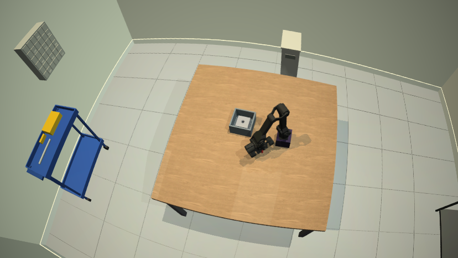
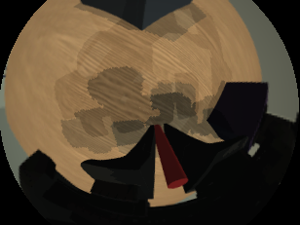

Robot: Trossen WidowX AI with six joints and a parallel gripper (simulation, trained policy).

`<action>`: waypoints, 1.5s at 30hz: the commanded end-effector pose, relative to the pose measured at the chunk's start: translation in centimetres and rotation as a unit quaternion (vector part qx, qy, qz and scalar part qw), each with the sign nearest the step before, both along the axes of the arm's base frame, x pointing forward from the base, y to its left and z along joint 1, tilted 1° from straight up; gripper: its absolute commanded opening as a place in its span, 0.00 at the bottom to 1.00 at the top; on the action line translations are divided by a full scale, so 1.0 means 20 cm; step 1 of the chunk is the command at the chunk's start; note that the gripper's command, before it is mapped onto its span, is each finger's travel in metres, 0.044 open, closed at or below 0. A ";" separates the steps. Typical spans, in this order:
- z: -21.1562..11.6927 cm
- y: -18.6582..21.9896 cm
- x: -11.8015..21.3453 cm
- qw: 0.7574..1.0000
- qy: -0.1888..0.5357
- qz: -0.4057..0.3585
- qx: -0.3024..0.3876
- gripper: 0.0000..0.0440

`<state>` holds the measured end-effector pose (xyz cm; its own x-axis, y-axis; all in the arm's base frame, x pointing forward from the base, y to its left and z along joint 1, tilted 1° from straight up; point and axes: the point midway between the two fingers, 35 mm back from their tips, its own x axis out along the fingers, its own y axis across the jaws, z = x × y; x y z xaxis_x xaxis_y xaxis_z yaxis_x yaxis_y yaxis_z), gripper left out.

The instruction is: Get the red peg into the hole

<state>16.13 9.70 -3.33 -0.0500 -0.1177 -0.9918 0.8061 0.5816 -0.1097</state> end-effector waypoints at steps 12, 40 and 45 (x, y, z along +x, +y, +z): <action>0.18 -0.07 0.10 0.998 -0.039 0.045 -0.024 0.00; 0.61 -0.35 0.39 0.989 -0.090 0.092 -0.079 0.00; 0.63 -0.43 0.44 0.989 -0.092 0.078 -0.080 0.00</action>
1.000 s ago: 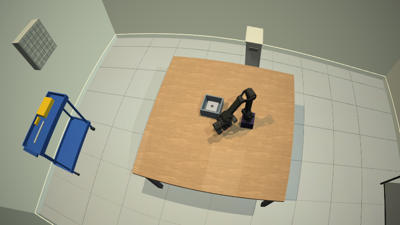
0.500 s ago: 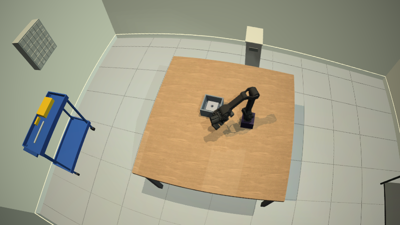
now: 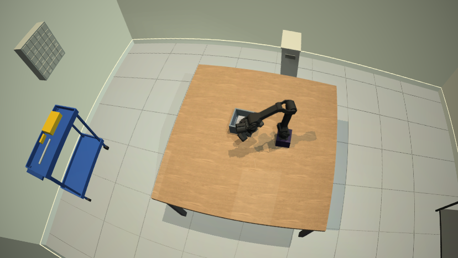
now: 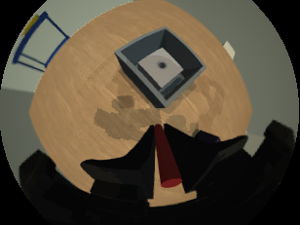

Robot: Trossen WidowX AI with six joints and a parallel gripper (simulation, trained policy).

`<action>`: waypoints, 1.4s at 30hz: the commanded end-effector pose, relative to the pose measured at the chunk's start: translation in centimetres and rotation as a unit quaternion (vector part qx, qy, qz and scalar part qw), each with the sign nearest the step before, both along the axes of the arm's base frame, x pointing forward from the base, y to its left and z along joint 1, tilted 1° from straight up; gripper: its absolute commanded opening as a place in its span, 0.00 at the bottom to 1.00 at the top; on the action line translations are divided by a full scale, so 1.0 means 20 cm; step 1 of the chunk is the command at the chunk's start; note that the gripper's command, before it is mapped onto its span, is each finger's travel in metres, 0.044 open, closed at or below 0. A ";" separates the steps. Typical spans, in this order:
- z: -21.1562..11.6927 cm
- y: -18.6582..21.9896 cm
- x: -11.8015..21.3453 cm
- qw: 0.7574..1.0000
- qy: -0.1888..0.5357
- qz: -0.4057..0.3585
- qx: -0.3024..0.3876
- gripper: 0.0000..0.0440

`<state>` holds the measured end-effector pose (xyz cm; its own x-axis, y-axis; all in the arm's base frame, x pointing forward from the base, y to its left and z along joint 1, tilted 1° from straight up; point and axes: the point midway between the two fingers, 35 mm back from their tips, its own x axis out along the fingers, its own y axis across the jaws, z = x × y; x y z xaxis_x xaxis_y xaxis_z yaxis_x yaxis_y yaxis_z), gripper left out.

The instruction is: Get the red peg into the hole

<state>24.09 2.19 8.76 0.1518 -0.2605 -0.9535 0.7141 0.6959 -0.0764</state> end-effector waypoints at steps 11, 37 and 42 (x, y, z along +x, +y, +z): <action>0.04 -0.23 0.14 0.999 -0.017 -0.039 -0.001 0.00; -0.08 -0.61 0.33 0.992 -0.042 -0.120 0.020 0.01; -0.15 -0.64 0.35 0.991 -0.036 -0.127 0.028 0.01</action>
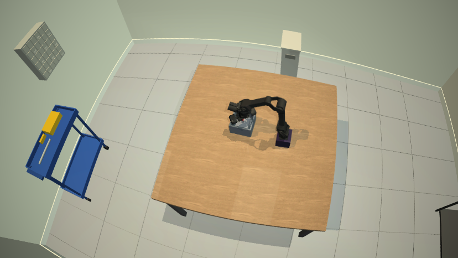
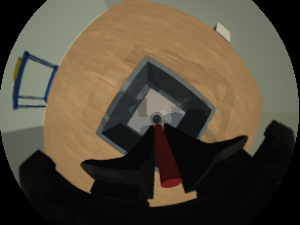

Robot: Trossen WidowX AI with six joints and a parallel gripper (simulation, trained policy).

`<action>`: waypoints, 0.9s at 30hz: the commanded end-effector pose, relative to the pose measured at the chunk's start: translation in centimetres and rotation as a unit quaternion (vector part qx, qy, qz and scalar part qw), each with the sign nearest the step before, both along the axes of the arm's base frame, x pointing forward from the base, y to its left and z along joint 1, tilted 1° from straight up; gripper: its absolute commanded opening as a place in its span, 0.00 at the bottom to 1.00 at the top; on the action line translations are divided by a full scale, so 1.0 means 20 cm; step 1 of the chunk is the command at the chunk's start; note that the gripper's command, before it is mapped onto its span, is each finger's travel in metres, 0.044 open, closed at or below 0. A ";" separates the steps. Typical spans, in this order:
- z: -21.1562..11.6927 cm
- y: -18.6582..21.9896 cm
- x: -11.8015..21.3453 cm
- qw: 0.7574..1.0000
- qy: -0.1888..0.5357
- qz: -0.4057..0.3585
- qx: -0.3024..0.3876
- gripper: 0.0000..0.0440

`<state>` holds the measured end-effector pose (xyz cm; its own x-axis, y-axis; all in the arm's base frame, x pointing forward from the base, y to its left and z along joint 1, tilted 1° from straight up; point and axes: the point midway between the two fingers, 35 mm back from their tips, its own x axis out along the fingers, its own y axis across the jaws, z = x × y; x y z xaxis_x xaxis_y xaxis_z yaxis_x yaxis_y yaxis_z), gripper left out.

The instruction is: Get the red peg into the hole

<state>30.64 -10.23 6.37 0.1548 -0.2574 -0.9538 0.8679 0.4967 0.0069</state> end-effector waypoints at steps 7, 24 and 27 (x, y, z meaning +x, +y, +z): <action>-0.14 -0.05 0.02 1.000 0.018 0.002 0.012 0.14; -0.16 -0.18 0.14 0.999 0.039 0.032 -0.008 0.78; -0.15 -0.21 0.17 0.999 0.038 0.035 -0.015 0.90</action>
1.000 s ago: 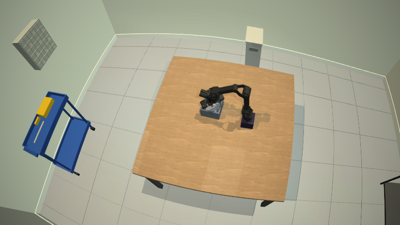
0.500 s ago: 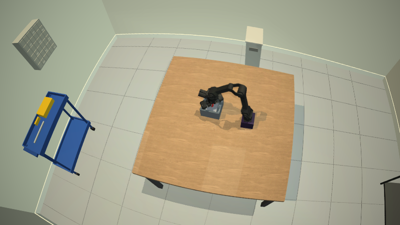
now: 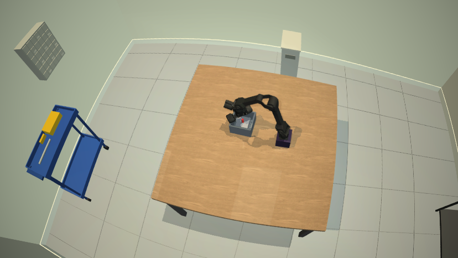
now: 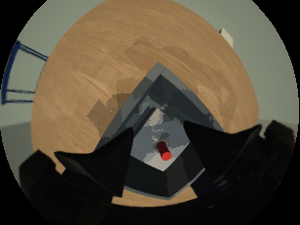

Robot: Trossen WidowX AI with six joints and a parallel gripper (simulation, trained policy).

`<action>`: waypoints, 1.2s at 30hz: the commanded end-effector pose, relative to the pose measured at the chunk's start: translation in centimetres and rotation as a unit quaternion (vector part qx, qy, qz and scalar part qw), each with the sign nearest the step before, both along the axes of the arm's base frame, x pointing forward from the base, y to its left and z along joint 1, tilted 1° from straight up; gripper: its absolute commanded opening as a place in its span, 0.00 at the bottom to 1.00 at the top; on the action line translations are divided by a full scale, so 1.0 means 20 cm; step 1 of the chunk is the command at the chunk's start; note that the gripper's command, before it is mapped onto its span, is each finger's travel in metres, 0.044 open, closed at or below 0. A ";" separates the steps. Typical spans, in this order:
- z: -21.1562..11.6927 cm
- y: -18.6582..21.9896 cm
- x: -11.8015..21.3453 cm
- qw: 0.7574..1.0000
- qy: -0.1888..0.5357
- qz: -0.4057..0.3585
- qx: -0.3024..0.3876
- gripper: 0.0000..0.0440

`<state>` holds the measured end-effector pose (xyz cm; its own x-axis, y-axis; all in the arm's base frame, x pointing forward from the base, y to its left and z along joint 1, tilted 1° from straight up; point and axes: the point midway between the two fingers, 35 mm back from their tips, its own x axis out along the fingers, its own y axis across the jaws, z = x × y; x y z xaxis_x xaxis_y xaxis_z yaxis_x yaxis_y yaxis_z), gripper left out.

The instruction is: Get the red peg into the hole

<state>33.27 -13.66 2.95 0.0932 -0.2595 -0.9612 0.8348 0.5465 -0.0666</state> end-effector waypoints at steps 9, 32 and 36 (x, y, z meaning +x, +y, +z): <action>0.10 -0.16 0.15 0.999 -0.034 0.005 -0.041 1.00; 0.16 -0.25 0.20 0.996 -0.056 -0.002 -0.066 1.00; 0.16 -0.25 0.21 0.996 -0.056 -0.002 -0.066 1.00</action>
<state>33.35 -14.60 3.70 0.0475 -0.2425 -0.9690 0.8035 0.5856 -0.1072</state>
